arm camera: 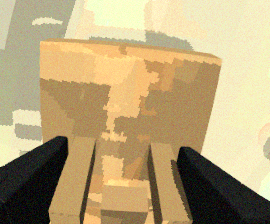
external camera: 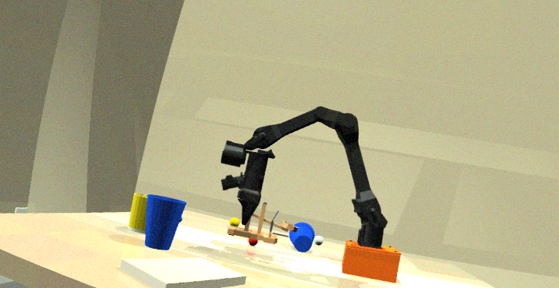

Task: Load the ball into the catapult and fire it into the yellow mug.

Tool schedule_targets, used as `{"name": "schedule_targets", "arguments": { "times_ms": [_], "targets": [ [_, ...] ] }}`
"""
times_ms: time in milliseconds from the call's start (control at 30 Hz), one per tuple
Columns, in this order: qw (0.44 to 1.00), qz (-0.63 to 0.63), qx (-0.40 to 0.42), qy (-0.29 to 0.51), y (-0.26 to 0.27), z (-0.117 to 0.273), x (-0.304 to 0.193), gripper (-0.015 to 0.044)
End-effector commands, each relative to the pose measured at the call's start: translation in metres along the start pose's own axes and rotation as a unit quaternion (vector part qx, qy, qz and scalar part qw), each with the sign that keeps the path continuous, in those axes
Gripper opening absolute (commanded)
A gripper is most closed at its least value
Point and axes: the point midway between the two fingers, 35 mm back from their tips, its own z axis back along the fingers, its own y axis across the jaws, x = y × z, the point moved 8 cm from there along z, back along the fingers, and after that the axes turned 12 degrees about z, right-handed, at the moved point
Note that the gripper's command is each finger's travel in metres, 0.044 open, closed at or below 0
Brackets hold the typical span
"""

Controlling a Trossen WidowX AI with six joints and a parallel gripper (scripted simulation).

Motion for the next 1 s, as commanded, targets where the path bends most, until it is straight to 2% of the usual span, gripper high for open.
{"name": "schedule_targets", "arguments": {
  "times_ms": [0,967],
  "targets": [
    [1.0,0.0,0.001,0.005,0.0,-0.005,-0.001,0.0],
    [1.0,-0.001,0.001,0.006,0.0,-0.044,-0.001,0.0]
  ]
}}
